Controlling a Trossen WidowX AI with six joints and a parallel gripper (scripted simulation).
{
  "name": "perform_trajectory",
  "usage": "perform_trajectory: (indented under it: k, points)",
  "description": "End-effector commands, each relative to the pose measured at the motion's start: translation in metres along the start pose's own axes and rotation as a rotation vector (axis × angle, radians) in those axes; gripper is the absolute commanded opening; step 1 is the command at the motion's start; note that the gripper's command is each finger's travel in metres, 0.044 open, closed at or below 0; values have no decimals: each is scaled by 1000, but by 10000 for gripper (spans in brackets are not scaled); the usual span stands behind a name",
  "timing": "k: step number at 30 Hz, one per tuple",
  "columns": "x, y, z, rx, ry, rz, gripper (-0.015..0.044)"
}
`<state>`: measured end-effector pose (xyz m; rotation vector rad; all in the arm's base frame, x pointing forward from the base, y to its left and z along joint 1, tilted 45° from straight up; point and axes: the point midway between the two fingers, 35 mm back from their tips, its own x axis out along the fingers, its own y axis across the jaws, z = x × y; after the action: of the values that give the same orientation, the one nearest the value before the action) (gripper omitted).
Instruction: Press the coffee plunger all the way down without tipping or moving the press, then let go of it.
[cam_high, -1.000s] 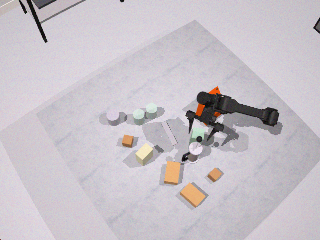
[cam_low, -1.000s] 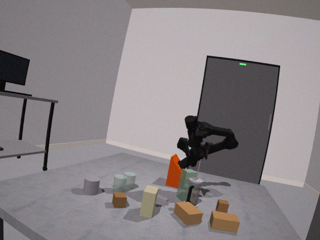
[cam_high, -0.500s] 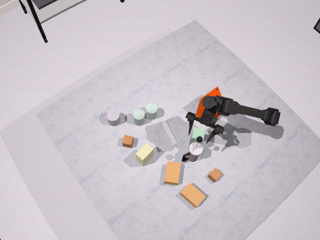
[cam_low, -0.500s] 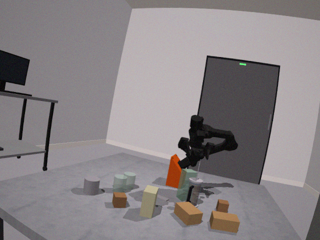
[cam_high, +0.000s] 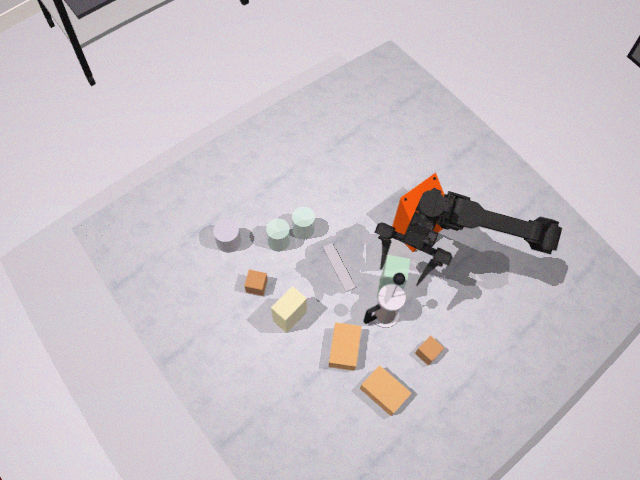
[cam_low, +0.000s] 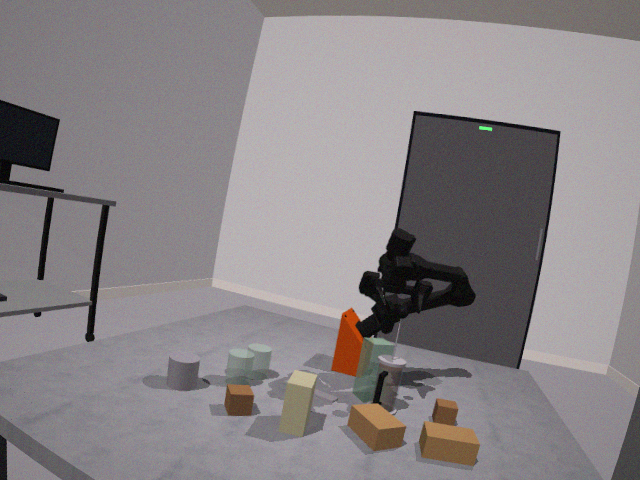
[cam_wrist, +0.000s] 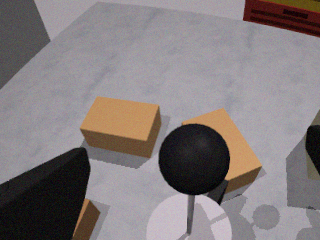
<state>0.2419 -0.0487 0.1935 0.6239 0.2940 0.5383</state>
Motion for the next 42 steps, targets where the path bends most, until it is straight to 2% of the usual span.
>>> perform_trajectory:
  k: [1, 2, 13, 19, 42]
  points:
    - [8, 2, -2, 13, -11, 6, 440]
    - [8, 2, -2, 13, -11, 6, 440]
    - [8, 2, -2, 13, -11, 6, 151]
    - [8, 2, -2, 13, -11, 6, 116]
    - [24, -6, -20, 10, 4, -3, 116]
